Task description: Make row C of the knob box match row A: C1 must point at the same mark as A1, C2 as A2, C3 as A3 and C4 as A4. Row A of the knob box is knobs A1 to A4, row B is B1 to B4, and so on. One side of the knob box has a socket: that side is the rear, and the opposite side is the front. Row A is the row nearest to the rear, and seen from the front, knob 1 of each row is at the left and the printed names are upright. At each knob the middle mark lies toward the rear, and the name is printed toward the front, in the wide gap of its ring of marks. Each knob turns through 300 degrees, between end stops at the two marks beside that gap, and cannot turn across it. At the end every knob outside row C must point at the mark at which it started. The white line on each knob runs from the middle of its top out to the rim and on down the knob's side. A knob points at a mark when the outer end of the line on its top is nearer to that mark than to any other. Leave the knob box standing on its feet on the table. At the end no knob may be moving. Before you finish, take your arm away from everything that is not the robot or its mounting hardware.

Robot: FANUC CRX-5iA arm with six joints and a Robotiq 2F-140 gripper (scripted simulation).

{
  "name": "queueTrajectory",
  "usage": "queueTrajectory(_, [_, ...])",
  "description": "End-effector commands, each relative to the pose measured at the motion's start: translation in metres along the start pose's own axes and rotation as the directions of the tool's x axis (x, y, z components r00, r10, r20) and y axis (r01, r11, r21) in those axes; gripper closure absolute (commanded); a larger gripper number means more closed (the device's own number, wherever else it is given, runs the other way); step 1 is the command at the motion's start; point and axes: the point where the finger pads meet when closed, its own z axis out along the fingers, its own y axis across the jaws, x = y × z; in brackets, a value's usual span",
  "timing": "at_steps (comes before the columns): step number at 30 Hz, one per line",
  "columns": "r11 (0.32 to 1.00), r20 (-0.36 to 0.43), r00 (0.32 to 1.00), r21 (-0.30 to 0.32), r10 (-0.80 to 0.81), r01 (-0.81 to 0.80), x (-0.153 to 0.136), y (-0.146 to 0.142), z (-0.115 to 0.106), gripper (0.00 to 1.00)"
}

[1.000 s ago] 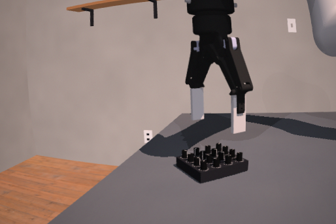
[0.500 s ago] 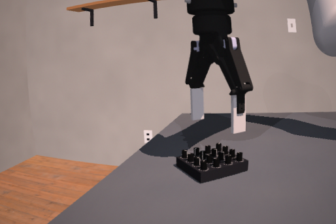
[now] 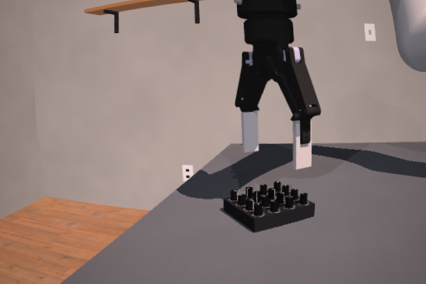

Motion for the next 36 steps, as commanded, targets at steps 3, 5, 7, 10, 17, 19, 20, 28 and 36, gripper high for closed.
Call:
queueTrajectory(3, [1.000, 0.000, 1.000, 0.000, 0.000, 0.000, 0.0002, 0.0001, -0.0002, 0.00])
queueTrajectory(5, [1.000, 0.000, 1.000, 0.000, 0.000, 0.000, 0.0002, 0.0001, -0.0002, 0.00])
queueTrajectory(7, [1.000, 0.000, 1.000, 0.000, 0.000, 0.000, 0.0002, 0.0001, -0.0002, 0.00])
queueTrajectory(10, [1.000, 0.000, 1.000, 0.000, 0.000, 0.000, 0.0002, 0.0001, -0.0002, 0.00])
queueTrajectory(17, [1.000, 0.000, 1.000, 0.000, 0.000, 0.000, 0.0002, 0.0001, -0.0002, 0.00])
queueTrajectory(19, [1.000, 0.000, 1.000, 0.000, 0.000, 0.000, 0.0002, 0.0001, -0.0002, 0.00])
queueTrajectory(20, [1.000, 0.000, 1.000, 0.000, 0.000, 0.000, 0.0002, 0.0001, -0.0002, 0.00])
queueTrajectory(28, [1.000, 0.000, 1.000, -0.001, 0.000, 0.000, -0.0002, 0.0001, -0.0002, 0.00])
queueTrajectory(36, [1.000, 0.005, 1.000, -0.011, 0.006, -0.006, -0.0051, 0.0001, -0.0002, 0.00])
